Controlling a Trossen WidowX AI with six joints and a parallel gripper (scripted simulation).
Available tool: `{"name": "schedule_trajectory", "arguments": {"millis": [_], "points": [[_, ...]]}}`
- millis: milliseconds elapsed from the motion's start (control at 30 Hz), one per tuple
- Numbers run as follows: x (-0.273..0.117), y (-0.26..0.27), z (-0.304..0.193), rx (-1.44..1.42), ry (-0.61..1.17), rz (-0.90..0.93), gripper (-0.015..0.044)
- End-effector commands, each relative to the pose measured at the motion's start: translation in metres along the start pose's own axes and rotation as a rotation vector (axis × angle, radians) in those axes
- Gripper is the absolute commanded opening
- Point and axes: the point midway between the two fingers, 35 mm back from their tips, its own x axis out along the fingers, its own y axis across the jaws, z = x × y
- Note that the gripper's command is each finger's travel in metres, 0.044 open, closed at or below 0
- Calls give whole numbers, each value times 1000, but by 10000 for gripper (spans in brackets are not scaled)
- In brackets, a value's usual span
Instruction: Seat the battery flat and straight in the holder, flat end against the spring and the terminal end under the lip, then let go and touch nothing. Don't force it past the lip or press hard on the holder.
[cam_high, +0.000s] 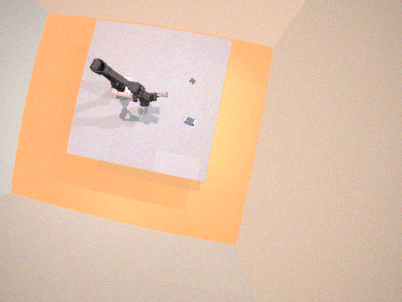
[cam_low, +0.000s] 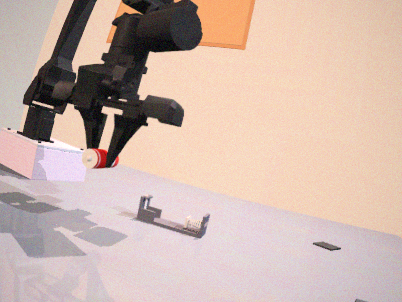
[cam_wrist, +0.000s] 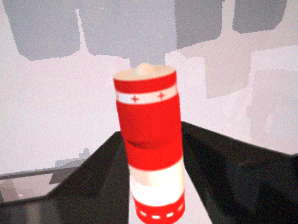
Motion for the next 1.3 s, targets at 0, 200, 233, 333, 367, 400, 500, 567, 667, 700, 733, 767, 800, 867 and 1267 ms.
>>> {"name": "schedule_trajectory", "arguments": {"millis": [0,200,233,333,367,400,500,567,667,700,733,767,800,867,1267], "points": [[-3,13,-4,174,-3,3,86],[-5,28,-12,420,-1,3,86],[-6,31,-14,461,0,3,86],[-6,38,-18,584,1,3,86],[-7,41,-20,625,1,3,86],[-7,43,-22,666,2,3,86],[-8,51,-27,789,3,2,86],[-8,56,-31,871,4,2,86],[-9,64,-37,992,7,3,86],[-9,66,-40,1032,8,3,86],[-9,69,-42,1073,9,2,86],[-10,71,-44,1113,10,2,86],[-10,74,-46,1154,11,2,86],[-10,78,-51,1235,12,0,86],[-12,98,-73,1630,15,-8,86]]}}
